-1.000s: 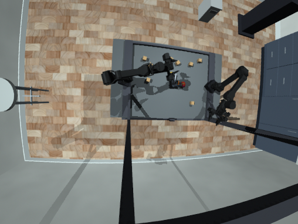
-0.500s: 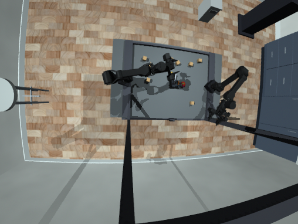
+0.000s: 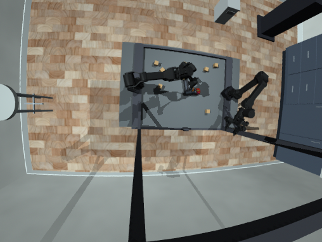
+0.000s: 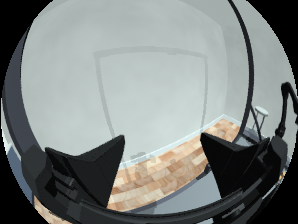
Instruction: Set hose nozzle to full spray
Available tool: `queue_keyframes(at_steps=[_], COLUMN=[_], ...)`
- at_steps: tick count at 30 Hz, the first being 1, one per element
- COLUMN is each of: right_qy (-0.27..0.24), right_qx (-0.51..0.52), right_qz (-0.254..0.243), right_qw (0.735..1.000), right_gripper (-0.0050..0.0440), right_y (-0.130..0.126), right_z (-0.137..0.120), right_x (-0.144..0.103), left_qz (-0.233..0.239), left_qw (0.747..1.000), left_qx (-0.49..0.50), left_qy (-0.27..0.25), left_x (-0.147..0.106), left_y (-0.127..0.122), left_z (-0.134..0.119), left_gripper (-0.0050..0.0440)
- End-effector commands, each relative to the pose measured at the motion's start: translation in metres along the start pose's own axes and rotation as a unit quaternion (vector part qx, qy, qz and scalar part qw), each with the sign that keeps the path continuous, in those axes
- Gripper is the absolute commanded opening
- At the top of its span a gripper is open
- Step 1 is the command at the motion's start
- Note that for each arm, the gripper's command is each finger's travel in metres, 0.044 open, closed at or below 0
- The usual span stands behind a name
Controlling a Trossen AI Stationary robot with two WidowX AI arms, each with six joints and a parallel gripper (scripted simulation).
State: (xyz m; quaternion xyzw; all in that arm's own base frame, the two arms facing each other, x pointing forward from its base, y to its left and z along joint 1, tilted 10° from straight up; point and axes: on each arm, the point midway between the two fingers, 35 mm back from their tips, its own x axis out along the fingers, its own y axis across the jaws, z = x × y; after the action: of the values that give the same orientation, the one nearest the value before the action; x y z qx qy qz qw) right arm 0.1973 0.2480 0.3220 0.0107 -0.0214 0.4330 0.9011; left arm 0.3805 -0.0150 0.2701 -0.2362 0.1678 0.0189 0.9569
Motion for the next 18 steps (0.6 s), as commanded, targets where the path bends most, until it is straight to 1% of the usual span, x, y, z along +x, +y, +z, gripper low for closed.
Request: queue_keyframes(at_steps=[1, 2, 4, 9, 10, 12, 13, 15, 16, 18], right_qy=[-0.011, -0.011, -0.011, -0.011, -0.011, -0.011, -0.011, -0.011, -0.011, -0.011], right_qx=[0.000, 0.000, 0.000, 0.000, 0.000, 0.000, 0.000, 0.000, 0.000, 0.000], right_qz=[-0.001, -0.001, -0.001, -0.001, -0.001, -0.001, -0.001, -0.001, -0.001, -0.001], right_qw=[1.000, 1.000, 1.000, 1.000, 1.000, 1.000, 1.000, 1.000, 1.000, 1.000], right_gripper=[0.0408, 0.0408, 0.0408, 0.0408, 0.0408, 0.0408, 0.0408, 0.0408, 0.0408, 0.0408], right_y=[0.000, 0.000, 0.000, 0.000, 0.000, 0.000, 0.000, 0.000, 0.000, 0.000], right_z=[0.008, 0.008, 0.008, 0.008, 0.008, 0.008, 0.008, 0.008, 0.008, 0.008], right_x=[-0.001, -0.001, -0.001, -0.001, -0.001, -0.001, -0.001, -0.001, -0.001, -0.001], left_qz=[0.024, 0.038, 0.038, 0.086, 0.102, 0.124, 0.142, 0.167, 0.188, 0.216], left_qw=[0.993, 0.989, 0.989, 0.966, 0.958, 0.944, 0.934, 0.916, 0.904, 0.884], left_qx=[-0.086, -0.105, -0.105, -0.191, -0.208, -0.242, -0.257, -0.289, -0.303, -0.332], left_qy=[0.073, 0.096, 0.096, 0.154, 0.171, 0.190, 0.205, 0.221, 0.236, 0.249], left_x=[0.026, 0.032, 0.032, 0.057, 0.061, 0.070, 0.073, 0.081, 0.084, 0.091], left_y=[-0.004, 0.001, 0.001, 0.004, 0.008, 0.008, 0.012, 0.014, 0.019, 0.021], left_z=[-0.007, -0.019, -0.019, -0.038, -0.048, -0.055, -0.066, -0.074, -0.086, -0.095], left_gripper=[0.0370, 0.0370, 0.0370, 0.0370, 0.0370, 0.0370, 0.0370, 0.0370, 0.0370, 0.0370])
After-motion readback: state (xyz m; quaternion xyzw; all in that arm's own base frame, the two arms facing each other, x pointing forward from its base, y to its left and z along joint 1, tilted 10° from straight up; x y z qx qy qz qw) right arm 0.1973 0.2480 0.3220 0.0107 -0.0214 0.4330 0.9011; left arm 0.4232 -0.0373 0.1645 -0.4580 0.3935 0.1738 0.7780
